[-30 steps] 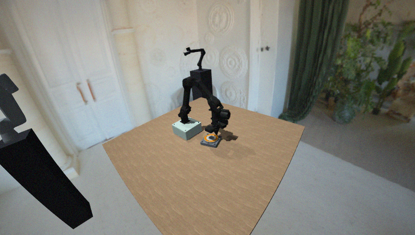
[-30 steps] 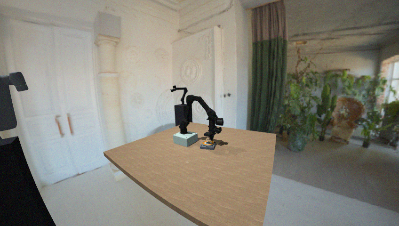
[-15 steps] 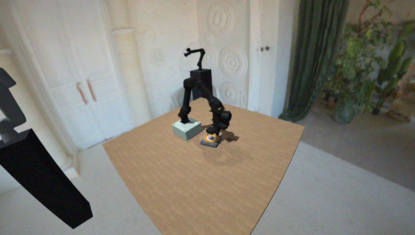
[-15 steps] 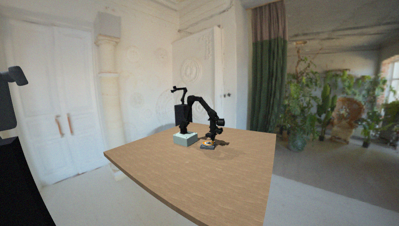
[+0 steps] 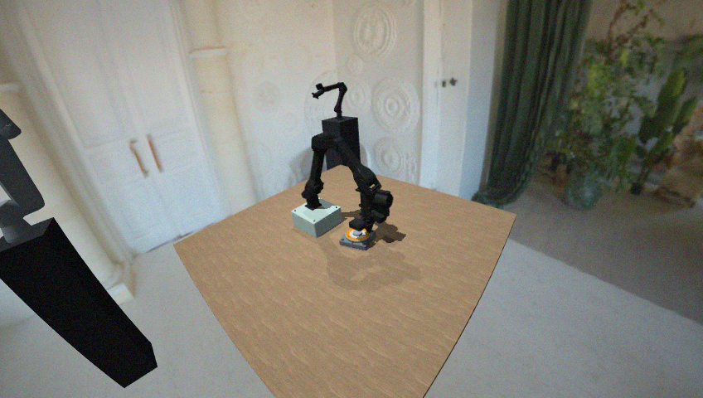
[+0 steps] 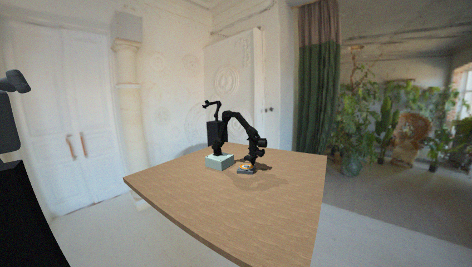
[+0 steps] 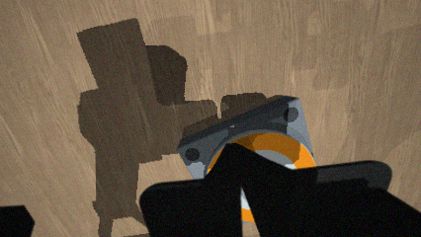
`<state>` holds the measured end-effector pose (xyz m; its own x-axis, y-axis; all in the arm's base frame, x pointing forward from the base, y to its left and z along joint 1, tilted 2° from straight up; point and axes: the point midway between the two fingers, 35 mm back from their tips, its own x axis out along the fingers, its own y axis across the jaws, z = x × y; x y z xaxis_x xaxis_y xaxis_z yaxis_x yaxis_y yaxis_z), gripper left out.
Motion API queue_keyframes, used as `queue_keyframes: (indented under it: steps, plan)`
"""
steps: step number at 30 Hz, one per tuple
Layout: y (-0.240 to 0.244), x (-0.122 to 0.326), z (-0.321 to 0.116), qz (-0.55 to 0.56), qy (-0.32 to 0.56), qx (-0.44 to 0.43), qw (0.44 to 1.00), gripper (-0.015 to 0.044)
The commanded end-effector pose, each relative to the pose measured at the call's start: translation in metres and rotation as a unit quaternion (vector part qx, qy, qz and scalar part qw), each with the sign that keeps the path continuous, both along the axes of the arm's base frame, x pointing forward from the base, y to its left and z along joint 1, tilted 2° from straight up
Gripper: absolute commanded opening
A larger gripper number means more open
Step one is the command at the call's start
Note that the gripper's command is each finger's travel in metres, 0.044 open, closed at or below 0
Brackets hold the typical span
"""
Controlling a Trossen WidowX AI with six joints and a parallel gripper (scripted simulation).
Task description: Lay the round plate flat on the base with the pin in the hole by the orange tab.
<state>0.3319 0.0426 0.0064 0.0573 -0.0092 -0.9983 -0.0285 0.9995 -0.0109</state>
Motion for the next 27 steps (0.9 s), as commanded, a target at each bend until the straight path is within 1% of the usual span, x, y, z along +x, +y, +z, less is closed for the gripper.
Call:
queue_keyframes:
  steps: [1, 27]
  plan:
    - [-0.006, 0.003, 0.000, 0.002, 0.001, -0.002, 1.000, 0.0000]
    - [-0.043, 0.005, 0.003, 0.002, 0.001, -0.004, 1.000, 0.0000]
